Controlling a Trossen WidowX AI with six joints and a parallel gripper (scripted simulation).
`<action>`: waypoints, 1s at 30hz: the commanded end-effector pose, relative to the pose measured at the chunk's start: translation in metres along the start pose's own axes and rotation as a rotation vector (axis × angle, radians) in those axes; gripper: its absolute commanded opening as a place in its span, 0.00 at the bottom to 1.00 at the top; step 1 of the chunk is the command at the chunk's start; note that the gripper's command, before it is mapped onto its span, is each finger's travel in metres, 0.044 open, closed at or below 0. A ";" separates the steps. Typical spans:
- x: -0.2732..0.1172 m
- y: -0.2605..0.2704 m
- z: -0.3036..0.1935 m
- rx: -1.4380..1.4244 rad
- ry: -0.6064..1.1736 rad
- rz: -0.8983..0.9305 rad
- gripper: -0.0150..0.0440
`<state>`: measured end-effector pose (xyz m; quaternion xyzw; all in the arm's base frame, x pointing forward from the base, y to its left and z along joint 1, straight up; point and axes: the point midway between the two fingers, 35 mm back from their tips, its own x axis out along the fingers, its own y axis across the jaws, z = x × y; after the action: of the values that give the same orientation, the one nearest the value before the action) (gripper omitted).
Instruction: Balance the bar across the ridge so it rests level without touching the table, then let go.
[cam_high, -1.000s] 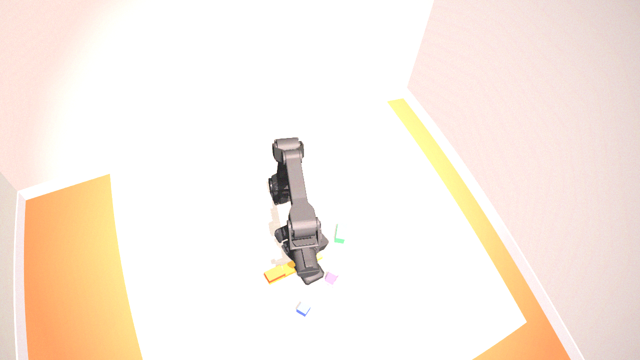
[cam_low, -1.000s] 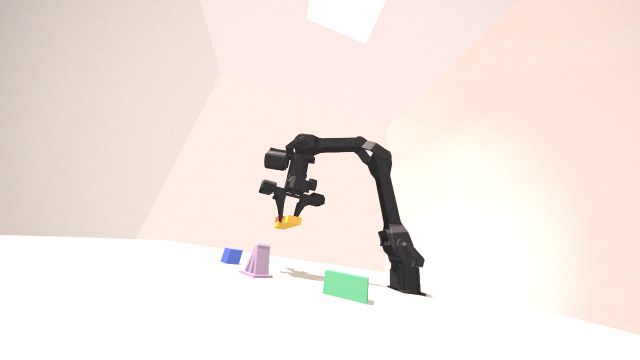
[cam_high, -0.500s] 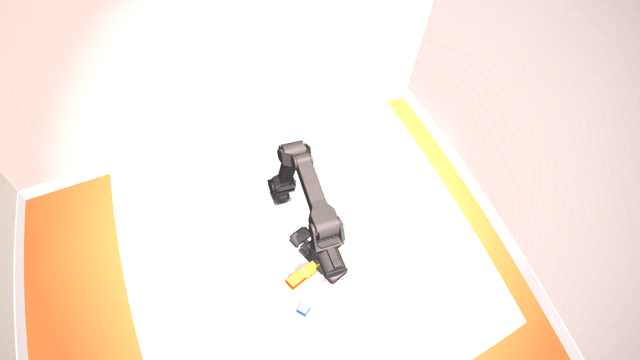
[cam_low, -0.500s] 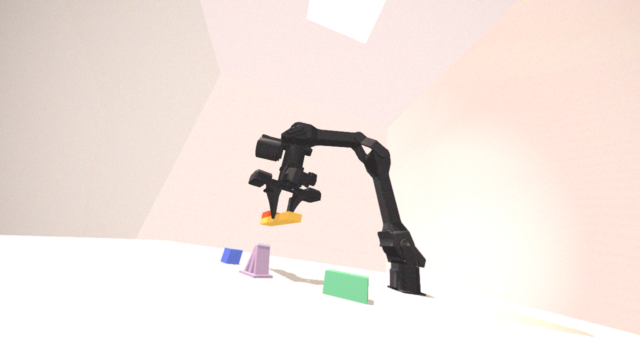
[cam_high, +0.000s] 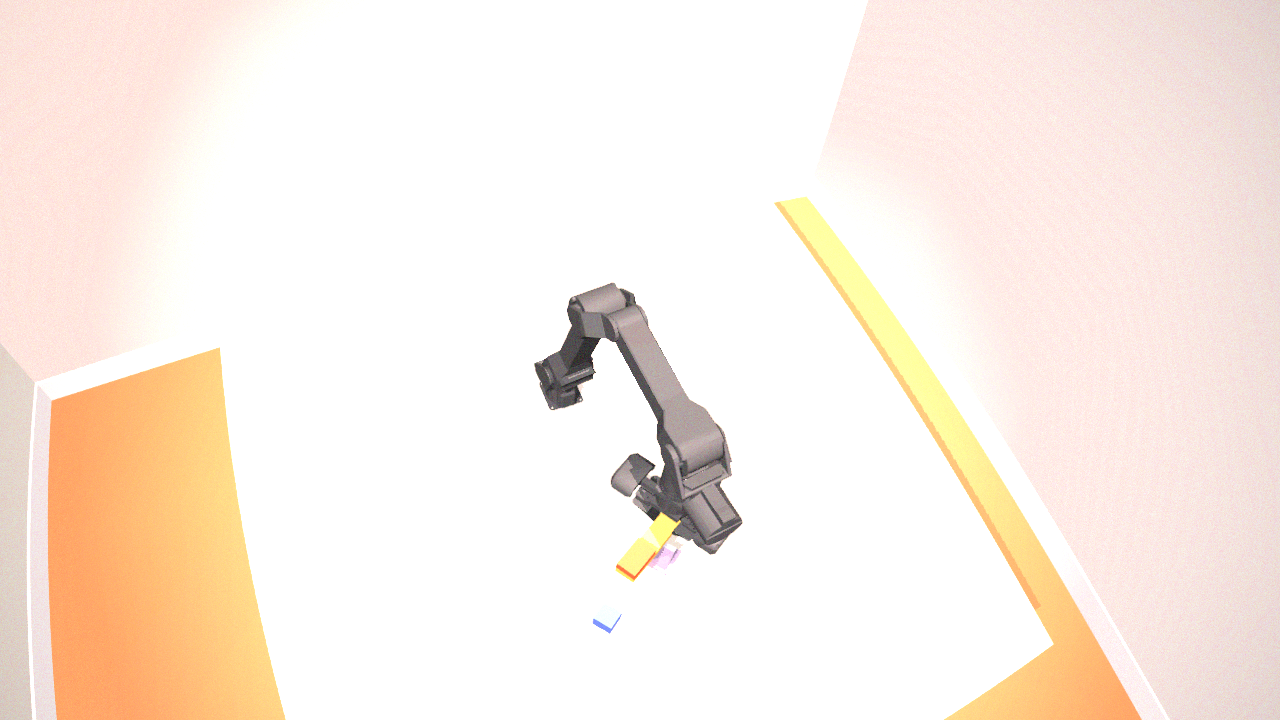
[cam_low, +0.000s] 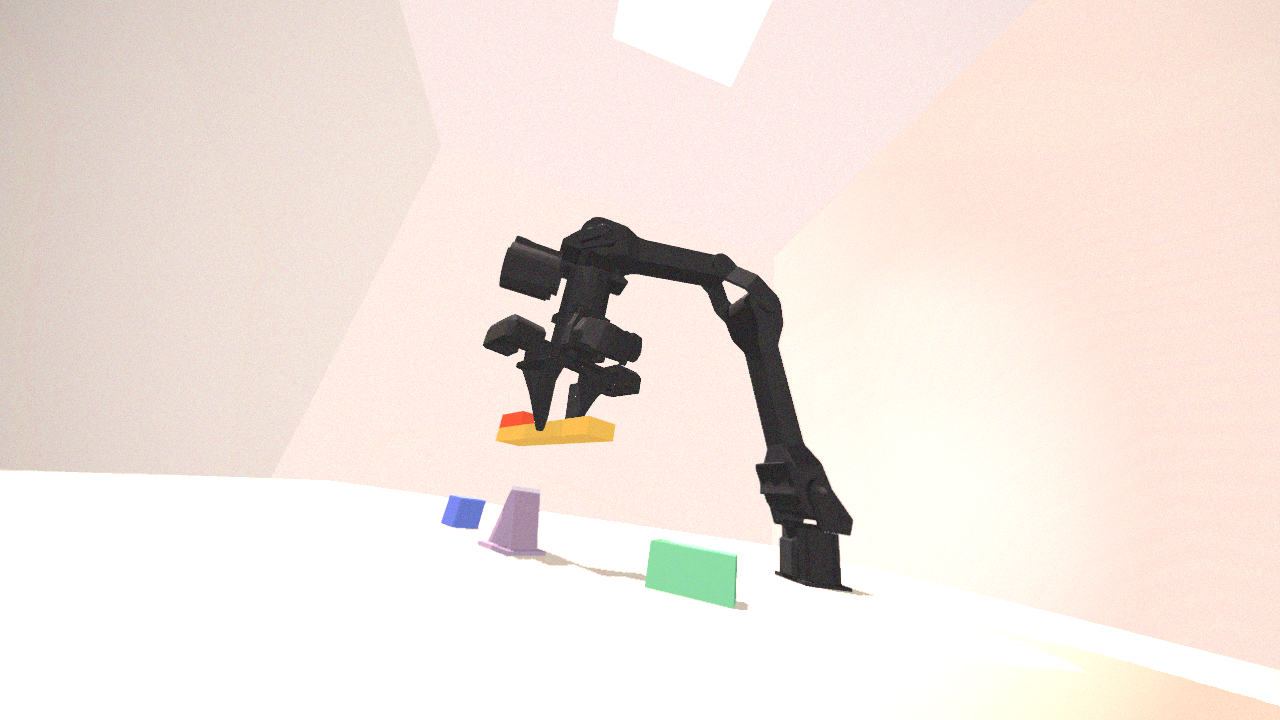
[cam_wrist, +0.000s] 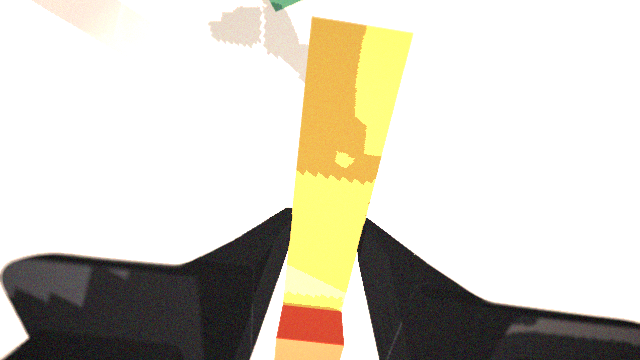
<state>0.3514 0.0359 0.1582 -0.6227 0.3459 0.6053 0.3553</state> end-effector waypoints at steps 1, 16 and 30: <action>-0.001 -0.008 0.011 -0.053 -0.002 -0.006 0.25; 0.011 -0.015 0.026 -0.109 -0.004 -0.007 0.25; 0.034 -0.013 0.025 -0.110 -0.004 -0.006 0.25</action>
<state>0.3512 0.0645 0.1284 -0.6408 0.3128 0.6216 0.3242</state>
